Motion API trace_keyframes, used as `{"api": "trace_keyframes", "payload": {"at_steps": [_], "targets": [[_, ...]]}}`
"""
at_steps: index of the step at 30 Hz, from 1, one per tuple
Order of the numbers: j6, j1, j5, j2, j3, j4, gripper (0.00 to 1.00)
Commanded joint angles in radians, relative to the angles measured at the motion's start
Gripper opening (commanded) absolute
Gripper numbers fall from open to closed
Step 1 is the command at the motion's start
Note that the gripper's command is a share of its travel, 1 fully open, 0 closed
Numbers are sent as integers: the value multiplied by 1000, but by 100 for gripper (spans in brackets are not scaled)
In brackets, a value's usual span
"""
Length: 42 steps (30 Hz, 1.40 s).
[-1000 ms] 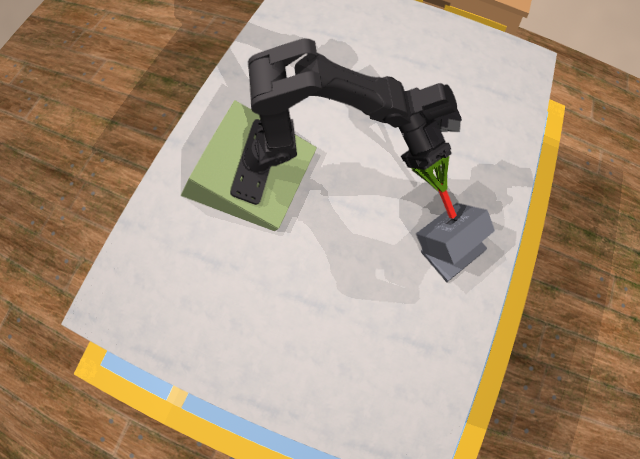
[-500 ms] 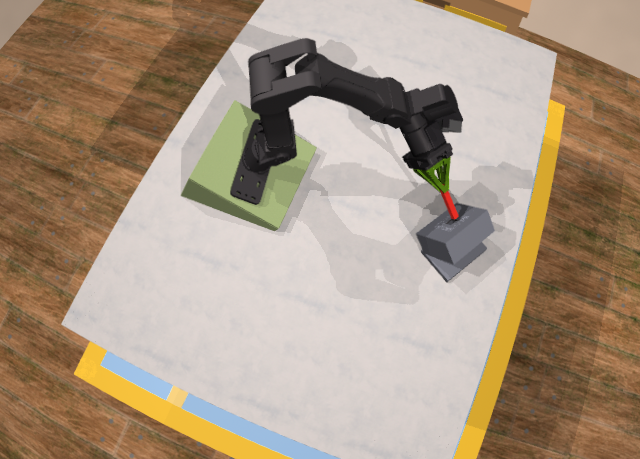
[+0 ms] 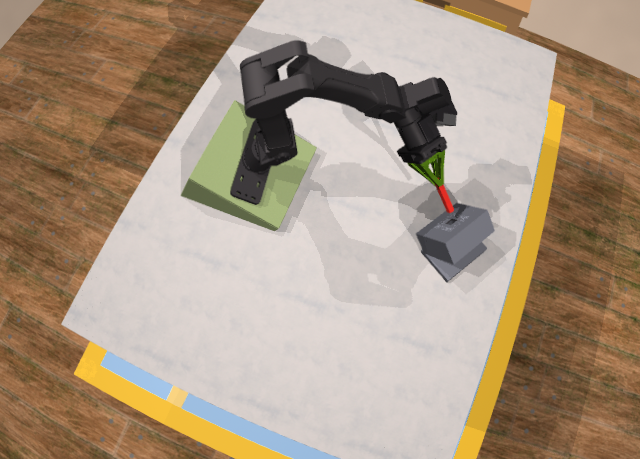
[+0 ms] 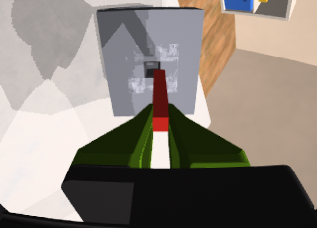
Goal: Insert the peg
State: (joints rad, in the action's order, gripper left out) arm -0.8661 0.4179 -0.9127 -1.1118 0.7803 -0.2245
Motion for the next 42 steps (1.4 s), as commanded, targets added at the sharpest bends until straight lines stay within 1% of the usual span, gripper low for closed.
{"api": "trace_keyframes", "payload": {"at_steps": [1,11,22,38,42], "targets": [[24,16,-18,24,-34,-26,0],[35,27,-28,31,-34,-43,0],[-4,-19,10,2,-43,26,0],[-35,-55,41,-42,-62,113,0],[-33,-50,37,-43,-52,103,0]]}}
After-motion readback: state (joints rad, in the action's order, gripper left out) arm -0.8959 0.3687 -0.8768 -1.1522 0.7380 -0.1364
